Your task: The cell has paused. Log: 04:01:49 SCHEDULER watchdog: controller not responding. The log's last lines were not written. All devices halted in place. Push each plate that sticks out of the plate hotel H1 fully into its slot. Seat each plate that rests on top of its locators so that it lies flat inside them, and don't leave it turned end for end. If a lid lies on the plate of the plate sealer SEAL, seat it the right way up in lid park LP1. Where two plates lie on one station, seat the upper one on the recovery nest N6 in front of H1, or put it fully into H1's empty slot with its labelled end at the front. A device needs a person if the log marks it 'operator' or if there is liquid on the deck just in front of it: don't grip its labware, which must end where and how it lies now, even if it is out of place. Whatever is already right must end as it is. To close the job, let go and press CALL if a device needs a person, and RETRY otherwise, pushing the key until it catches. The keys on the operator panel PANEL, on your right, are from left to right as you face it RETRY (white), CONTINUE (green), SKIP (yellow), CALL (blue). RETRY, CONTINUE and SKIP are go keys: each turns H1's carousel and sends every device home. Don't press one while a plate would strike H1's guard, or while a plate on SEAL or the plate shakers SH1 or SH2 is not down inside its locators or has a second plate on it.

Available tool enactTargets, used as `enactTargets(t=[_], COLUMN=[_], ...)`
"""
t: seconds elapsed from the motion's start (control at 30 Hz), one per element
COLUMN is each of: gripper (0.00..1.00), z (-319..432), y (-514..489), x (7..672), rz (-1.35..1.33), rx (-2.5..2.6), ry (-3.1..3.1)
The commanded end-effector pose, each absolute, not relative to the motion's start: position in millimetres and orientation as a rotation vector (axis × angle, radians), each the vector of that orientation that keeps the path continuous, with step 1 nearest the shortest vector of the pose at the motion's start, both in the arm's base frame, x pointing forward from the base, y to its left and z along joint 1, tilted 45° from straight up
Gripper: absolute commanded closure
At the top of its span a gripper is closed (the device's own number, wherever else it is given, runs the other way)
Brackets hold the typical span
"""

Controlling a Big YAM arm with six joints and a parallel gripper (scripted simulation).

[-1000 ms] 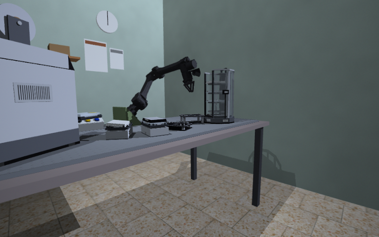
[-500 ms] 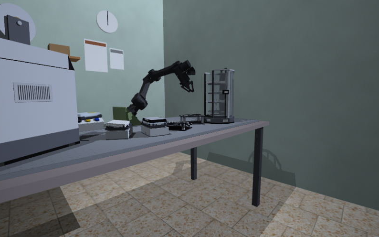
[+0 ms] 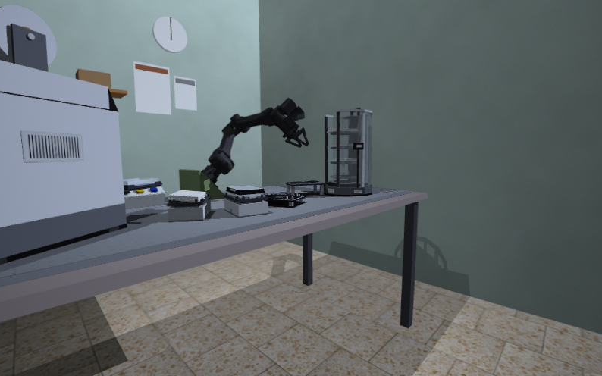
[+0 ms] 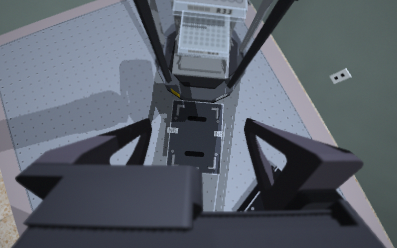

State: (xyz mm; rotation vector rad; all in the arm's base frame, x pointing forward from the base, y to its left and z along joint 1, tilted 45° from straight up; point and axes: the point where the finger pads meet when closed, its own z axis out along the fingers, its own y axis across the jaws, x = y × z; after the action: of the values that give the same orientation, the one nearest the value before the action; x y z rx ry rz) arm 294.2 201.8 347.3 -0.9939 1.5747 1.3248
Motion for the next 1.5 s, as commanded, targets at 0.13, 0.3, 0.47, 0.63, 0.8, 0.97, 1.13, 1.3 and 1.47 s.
enactTargets(t=[0.13,0.3,0.47,0.63,0.8,0.97,1.13,1.3,1.47], gripper=[0.0,0.0,0.0,0.0,0.0,0.0,0.0,0.0,0.0], z=[343.9,343.9,343.9,343.9,343.8,343.8,343.8,342.7,342.8], y=[203.7,203.7,203.7,203.7,203.7,203.7,203.7,203.8,203.8], x=[295.8,295.8,295.8,295.8,295.6,295.6,295.5,296.0,295.9], rz=[1.435,1.435,1.435,1.435,1.436,1.436,1.436,1.44,1.439], rx=[-0.709,-0.709,-0.709,-0.709,-0.71,-0.71,-0.71,-0.706,-0.706], ry=[1.436,1.436,1.436,1.436,1.436,1.436,1.436,1.444,1.443])
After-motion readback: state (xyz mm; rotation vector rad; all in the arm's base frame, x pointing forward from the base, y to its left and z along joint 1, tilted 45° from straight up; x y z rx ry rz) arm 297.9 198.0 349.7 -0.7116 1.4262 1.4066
